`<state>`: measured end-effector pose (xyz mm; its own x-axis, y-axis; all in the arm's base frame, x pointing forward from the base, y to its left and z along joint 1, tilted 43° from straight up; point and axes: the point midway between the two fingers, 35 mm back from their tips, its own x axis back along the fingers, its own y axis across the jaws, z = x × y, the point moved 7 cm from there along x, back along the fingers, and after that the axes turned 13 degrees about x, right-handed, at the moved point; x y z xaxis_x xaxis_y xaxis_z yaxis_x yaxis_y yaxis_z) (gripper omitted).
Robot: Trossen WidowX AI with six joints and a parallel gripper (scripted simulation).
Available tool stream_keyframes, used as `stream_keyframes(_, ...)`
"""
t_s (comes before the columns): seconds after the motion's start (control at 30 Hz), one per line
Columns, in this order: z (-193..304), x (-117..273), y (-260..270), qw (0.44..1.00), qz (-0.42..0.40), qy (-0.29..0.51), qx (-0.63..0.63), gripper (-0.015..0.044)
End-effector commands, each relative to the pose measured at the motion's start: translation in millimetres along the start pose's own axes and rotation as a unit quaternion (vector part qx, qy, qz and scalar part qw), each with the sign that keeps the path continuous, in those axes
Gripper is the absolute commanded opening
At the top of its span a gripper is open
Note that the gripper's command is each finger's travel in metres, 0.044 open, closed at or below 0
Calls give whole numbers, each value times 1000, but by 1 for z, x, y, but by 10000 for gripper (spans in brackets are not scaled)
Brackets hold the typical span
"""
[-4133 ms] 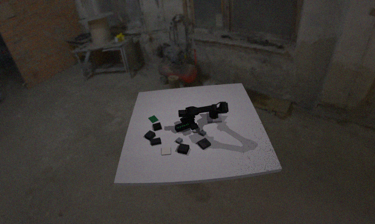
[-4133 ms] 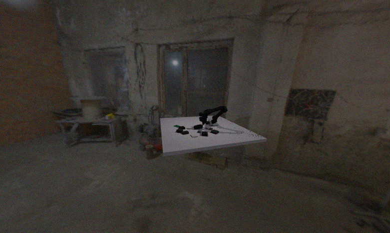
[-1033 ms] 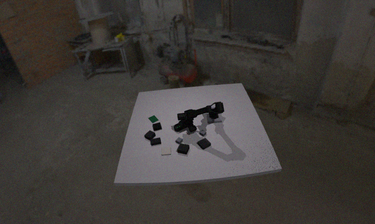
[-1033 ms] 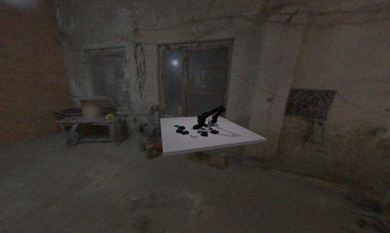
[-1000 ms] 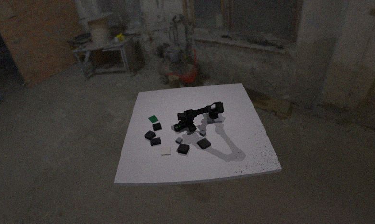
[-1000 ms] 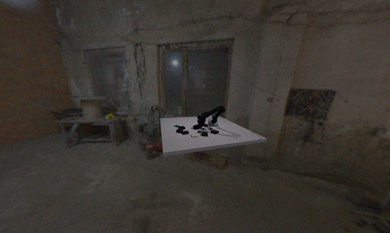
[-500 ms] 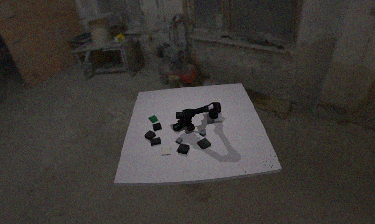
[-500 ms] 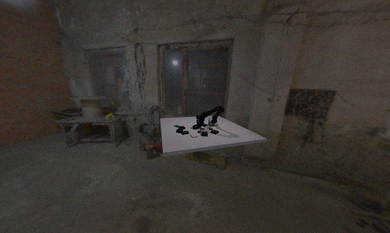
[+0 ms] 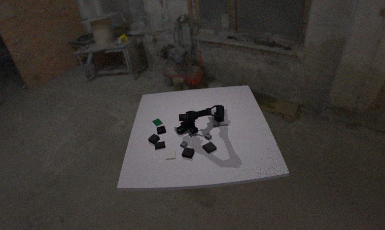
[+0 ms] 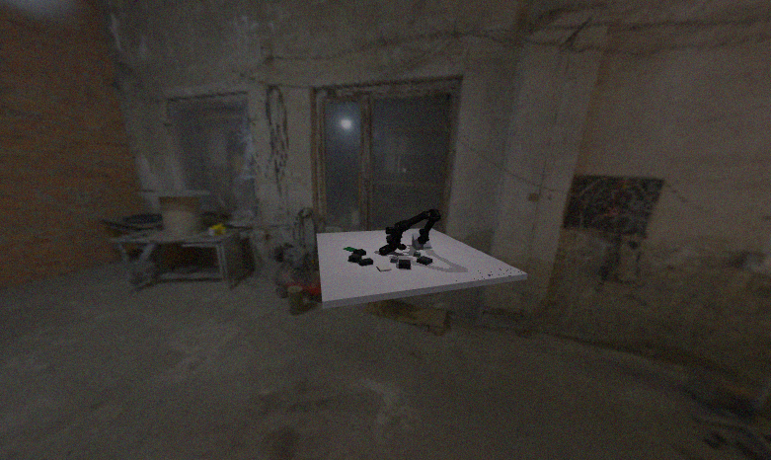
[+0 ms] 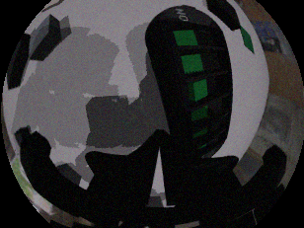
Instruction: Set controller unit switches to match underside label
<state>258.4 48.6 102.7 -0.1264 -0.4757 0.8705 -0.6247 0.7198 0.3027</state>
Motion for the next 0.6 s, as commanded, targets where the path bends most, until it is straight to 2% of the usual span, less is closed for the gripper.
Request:
stream_keyframes(0.0,-1,-4,-7,1000,4,5,2,0)
stream_keyframes(0.3,8,66,50,1000,3,6,1,0)
stream_keyframes(0.57,-3,70,44,1000,-12,12,12,0)
